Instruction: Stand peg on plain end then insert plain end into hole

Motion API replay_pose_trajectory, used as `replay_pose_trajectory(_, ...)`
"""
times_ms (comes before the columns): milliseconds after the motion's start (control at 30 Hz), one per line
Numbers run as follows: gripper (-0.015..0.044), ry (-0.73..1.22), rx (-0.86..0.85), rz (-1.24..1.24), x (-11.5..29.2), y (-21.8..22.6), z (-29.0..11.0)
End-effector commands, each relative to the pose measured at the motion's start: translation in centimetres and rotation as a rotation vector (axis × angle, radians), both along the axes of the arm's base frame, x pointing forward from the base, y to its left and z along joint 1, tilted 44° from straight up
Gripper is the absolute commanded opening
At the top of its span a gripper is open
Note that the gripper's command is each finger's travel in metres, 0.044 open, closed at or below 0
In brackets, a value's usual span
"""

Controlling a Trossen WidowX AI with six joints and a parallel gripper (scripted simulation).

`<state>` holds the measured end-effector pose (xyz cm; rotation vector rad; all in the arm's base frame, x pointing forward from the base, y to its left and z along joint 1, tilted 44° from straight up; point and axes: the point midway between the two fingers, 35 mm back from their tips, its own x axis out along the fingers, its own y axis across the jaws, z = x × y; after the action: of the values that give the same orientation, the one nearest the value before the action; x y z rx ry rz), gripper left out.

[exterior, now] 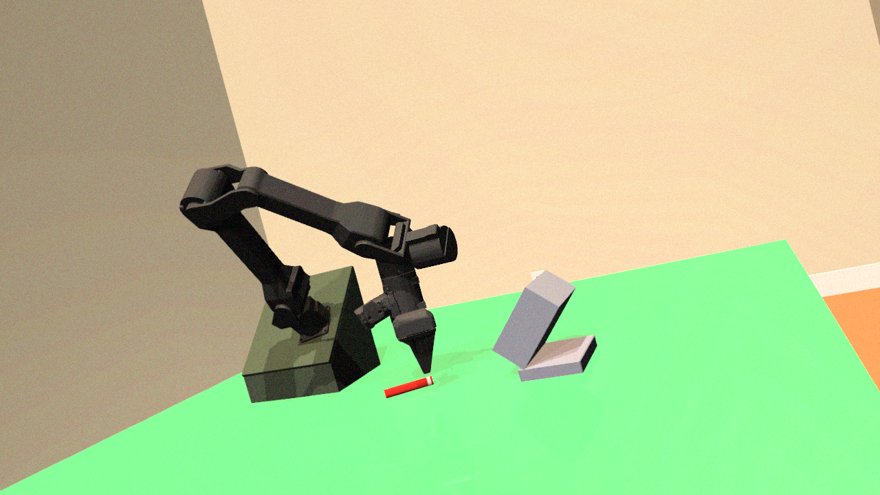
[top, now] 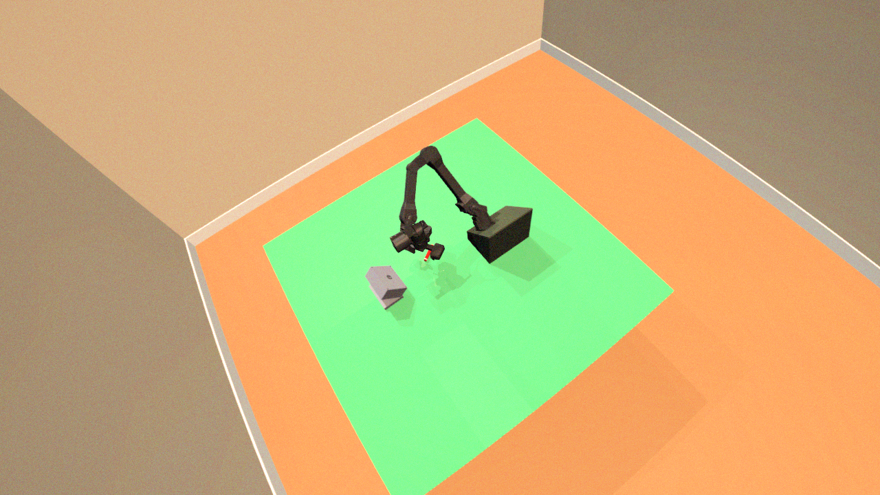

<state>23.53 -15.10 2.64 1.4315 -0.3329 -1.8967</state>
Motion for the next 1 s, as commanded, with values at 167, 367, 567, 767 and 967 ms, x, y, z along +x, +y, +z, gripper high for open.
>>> replay_pose_trajectory(167,0.0440,0.014,-0.003,0.002,-0.5,-0.9,-1.1)
replay_pose_trajectory(367,0.0440,0.013,-0.005,0.002,-0.8,-1.5,-1.7)
replay_pose_trajectory(567,0.0387,0.013,-0.007,0.001,-0.9,-1.8,-2.0)
replay_pose_trajectory(767,0.0230,0.013,-0.007,0.001,-0.9,-1.8,-2.0)
replay_pose_trajectory(967,0.0110,0.013,-0.007,0.001,-0.9,-1.8,-2.0)
